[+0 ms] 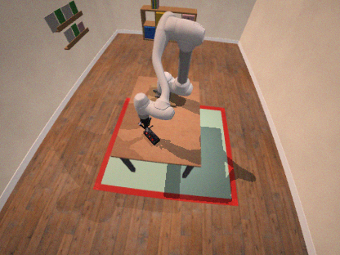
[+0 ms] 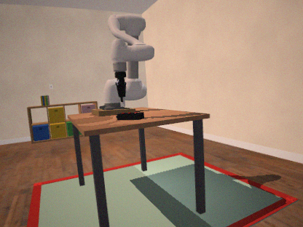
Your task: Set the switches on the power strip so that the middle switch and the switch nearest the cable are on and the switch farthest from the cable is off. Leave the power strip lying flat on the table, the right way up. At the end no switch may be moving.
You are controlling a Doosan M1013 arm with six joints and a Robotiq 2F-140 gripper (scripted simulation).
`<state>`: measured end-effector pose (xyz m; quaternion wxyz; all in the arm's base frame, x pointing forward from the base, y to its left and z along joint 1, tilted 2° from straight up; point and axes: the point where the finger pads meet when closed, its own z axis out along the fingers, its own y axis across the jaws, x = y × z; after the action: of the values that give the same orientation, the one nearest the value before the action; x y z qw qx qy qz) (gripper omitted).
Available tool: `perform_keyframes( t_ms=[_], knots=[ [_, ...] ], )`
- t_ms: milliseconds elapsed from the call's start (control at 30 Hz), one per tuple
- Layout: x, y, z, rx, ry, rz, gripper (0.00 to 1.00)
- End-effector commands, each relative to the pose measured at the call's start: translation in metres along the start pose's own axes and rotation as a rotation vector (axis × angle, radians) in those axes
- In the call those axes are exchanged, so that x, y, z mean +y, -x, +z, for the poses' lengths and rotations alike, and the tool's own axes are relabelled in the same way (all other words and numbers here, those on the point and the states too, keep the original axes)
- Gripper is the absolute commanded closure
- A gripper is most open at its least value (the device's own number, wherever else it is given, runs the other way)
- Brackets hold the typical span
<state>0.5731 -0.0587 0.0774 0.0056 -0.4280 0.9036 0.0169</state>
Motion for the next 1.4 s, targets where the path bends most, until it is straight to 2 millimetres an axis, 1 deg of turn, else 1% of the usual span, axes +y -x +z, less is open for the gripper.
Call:
perform_keyframes(
  t_ms=[0, 433, 767, 1367],
  knots=[
    [0.0, -0.001, 0.007, -0.001, 0.003, 0.001, 1.0],
    [0.0, -0.001, 0.024, -0.001, 0.003, 0.001, 1.0],
    [0.0, -0.001, 0.032, -0.001, 0.003, 0.001, 1.0],
    [0.0, -0.001, 0.035, -0.001, 0.003, 0.001, 1.0]
  ],
)
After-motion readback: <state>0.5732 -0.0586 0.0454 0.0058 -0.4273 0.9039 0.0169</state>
